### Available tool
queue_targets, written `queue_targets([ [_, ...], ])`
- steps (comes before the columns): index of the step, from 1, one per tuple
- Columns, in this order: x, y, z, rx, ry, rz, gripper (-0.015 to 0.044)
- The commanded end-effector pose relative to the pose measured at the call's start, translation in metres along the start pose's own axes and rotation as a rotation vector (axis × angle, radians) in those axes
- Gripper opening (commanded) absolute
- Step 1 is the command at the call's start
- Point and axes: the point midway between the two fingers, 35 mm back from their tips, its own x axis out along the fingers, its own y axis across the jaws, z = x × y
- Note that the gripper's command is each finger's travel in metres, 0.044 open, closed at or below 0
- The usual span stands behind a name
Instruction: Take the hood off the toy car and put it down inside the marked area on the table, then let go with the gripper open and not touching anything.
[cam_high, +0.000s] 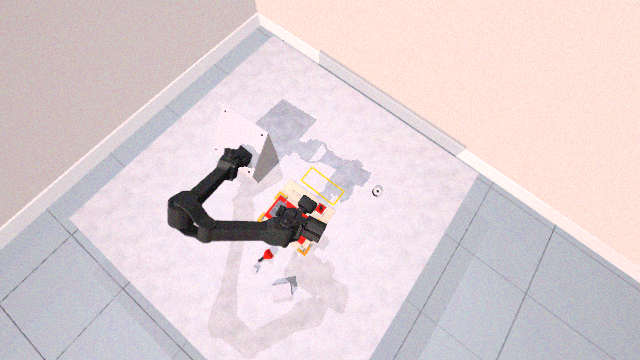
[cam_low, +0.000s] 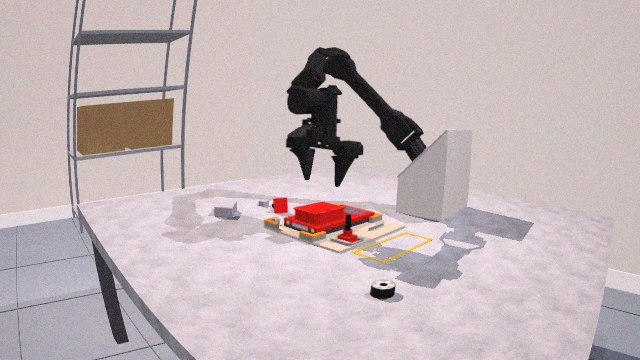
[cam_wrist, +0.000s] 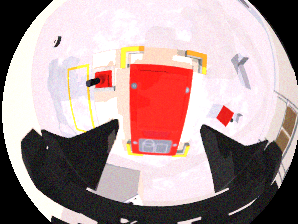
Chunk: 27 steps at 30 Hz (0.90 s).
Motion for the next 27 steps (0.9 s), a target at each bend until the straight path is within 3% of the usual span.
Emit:
queue_targets([
  [1,0.0,0.0,0.002,0.01,0.003,0.005,0.044],
  [27,0.019,0.0,0.003,0.01,0.002,0.006,0.044],
])
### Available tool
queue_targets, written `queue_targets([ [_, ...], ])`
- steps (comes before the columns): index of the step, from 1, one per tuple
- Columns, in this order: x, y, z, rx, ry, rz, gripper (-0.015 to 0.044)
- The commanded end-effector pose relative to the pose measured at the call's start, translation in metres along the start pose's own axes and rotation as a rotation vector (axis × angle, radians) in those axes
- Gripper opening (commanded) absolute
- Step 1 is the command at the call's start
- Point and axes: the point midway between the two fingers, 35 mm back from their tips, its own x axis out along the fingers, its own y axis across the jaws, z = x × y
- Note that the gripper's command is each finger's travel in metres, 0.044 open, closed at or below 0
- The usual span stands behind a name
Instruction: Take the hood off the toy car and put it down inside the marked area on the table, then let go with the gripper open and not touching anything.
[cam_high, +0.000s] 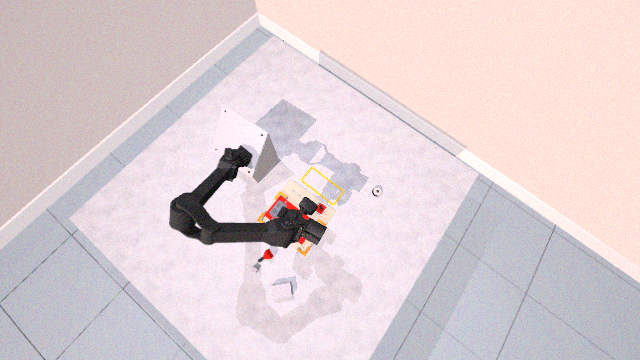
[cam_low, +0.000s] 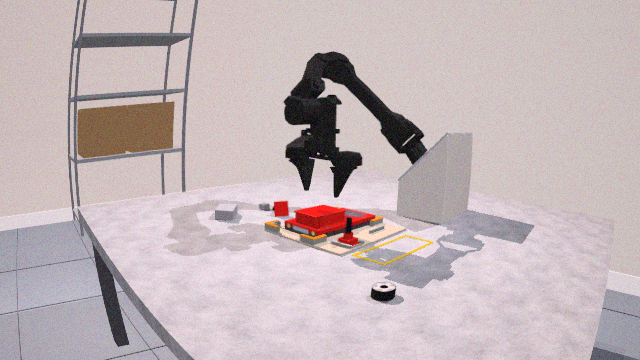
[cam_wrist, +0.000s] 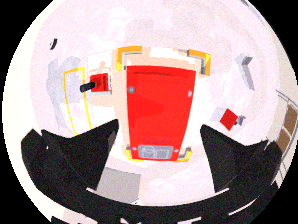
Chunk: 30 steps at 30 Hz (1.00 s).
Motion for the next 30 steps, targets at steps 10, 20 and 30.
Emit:
queue_targets([
  [10,0.009,0.001,0.0,-0.006,0.001,0.003,0.044],
  [20,0.016,0.001,0.0,-0.006,0.001,0.003,0.044],
  [30,0.023,0.0,0.0,-0.006,0.001,0.002,0.044],
])
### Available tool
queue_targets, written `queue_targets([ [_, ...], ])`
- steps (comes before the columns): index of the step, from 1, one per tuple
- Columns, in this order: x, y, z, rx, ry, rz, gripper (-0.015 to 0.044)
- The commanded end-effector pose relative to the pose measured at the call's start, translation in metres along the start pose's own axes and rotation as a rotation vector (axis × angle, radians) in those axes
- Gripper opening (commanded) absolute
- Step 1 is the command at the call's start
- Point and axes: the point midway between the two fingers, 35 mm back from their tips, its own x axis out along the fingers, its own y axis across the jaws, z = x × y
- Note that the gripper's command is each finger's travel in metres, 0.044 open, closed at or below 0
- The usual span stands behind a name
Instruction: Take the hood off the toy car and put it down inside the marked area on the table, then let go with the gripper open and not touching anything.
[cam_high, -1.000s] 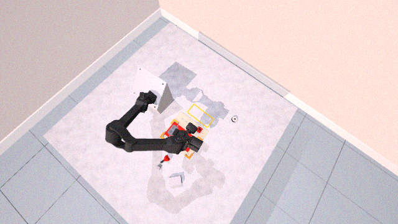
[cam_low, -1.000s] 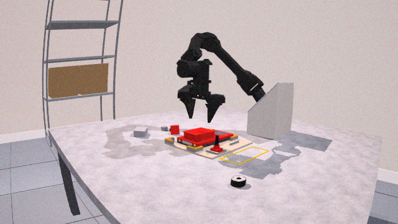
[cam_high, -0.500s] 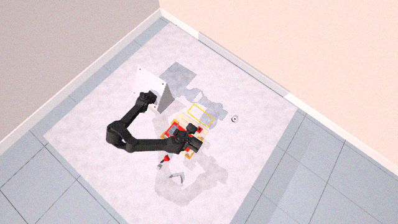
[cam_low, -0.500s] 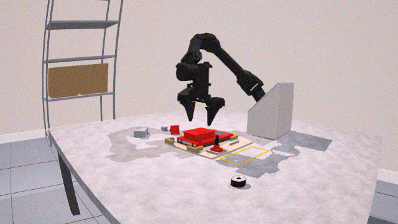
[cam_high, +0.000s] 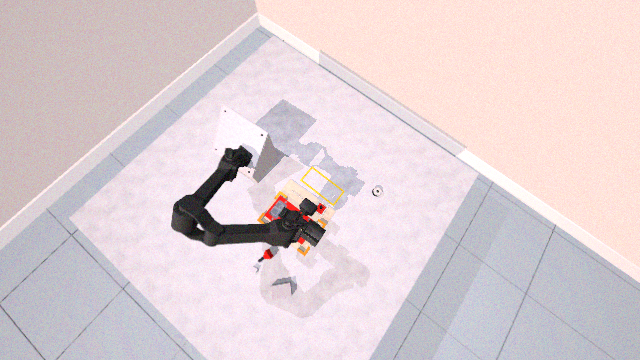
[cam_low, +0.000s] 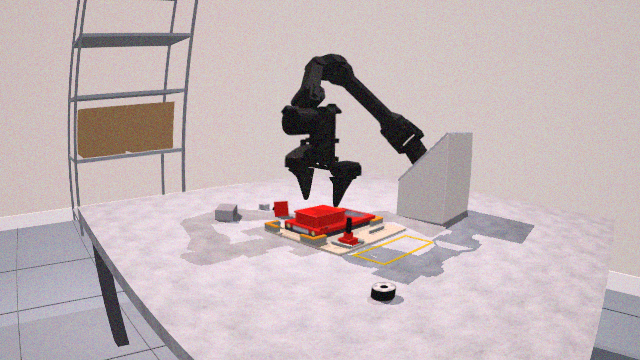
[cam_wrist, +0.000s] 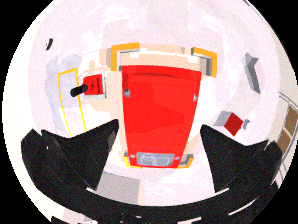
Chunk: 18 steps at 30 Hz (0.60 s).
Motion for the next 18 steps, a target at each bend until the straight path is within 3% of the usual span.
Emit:
queue_targets([
  [1,0.003,0.001,0.0,-0.005,0.0,0.001,0.044],
  [18,0.014,0.0,0.0,-0.005,0.0,0.0,0.044],
])
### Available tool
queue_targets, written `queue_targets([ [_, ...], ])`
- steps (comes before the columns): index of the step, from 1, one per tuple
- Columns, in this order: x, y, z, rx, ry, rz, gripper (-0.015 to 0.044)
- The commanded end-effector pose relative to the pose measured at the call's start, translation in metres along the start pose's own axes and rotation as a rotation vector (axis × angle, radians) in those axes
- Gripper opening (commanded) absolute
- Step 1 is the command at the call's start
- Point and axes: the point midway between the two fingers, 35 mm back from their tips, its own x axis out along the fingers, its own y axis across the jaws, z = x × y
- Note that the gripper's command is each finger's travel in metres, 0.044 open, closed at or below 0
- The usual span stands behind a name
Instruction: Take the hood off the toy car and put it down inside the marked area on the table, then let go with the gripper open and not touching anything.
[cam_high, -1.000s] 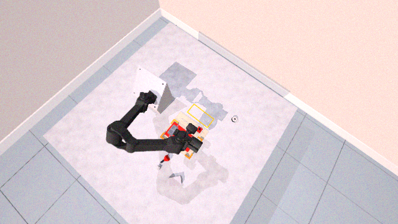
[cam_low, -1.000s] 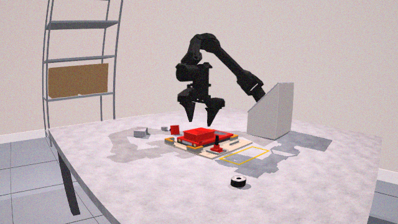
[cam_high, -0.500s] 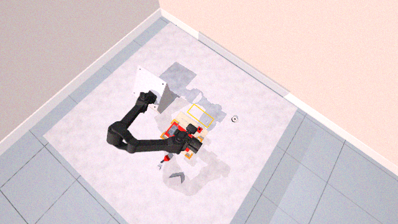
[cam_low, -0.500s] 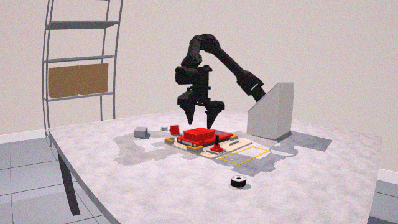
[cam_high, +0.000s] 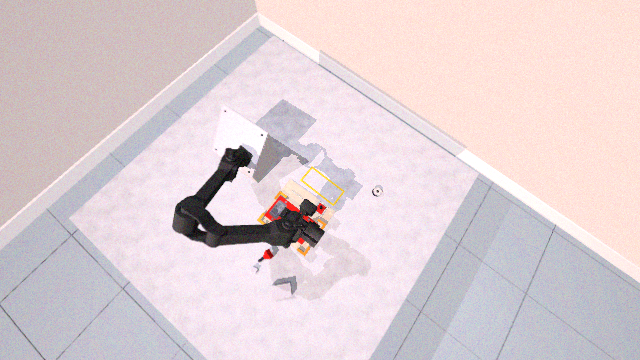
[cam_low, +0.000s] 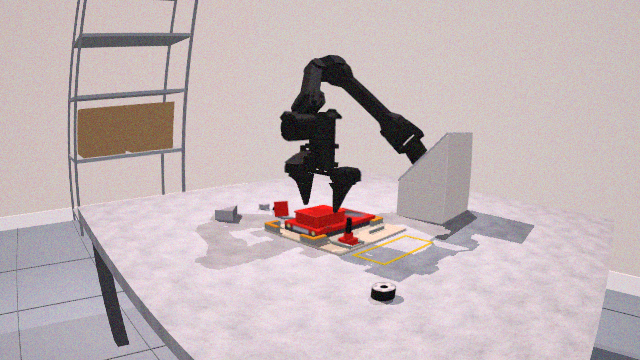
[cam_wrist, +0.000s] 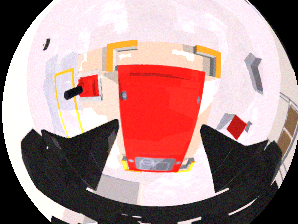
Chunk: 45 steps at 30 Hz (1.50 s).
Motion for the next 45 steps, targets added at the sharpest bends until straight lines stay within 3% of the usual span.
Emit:
queue_targets([
  [1,0.002,0.001,0.0,-0.006,0.0,0.0,0.044],
  [41,0.021,0.0,0.0,-0.006,0.0,-0.001,0.044],
  [45,0.019,0.0,0.0,-0.001,0.0,-0.002,0.0355],
])
